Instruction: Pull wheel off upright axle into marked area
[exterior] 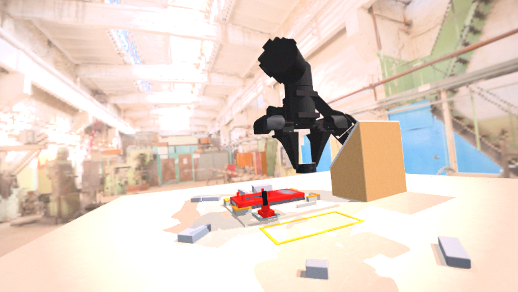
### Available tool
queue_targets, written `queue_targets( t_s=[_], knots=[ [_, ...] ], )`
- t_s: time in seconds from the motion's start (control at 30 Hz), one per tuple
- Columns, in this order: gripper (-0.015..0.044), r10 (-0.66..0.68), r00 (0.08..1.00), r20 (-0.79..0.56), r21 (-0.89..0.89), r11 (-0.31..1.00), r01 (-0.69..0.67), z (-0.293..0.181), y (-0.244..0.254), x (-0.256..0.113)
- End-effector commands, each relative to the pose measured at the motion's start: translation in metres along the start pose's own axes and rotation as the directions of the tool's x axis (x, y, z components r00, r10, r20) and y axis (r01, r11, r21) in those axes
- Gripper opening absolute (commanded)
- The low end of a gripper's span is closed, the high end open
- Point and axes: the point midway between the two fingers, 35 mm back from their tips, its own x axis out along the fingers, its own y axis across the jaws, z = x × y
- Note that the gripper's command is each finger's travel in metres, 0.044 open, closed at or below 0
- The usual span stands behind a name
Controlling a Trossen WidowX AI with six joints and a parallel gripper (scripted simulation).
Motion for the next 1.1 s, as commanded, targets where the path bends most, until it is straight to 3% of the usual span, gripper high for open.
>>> queue_targets(
  t_s=[0.0, 0.3, 0.7, 0.83, 1.07],
  knots=[
    [0.0, -0.006, 1.0, 0.002, 0.007, 1.0, 0.006, -0.001, -0.002, 0.006],
    [0.0, -0.006, 1.0, 0.002, 0.007, 1.0, 0.006, -0.001, -0.002, 0.028],
    [0.0, -0.006, 1.0, 0.006, 0.007, 1.0, 0.006, 0.0, -0.003, 0.103],
    [0.0, -0.006, 1.0, 0.007, 0.007, 1.0, 0.006, 0.001, -0.003, 0.107],
    [0.0184, -0.013, 1.0, 0.004, 0.018, 1.0, 0.013, 0.002, -0.002, 0.104]
  ],
)
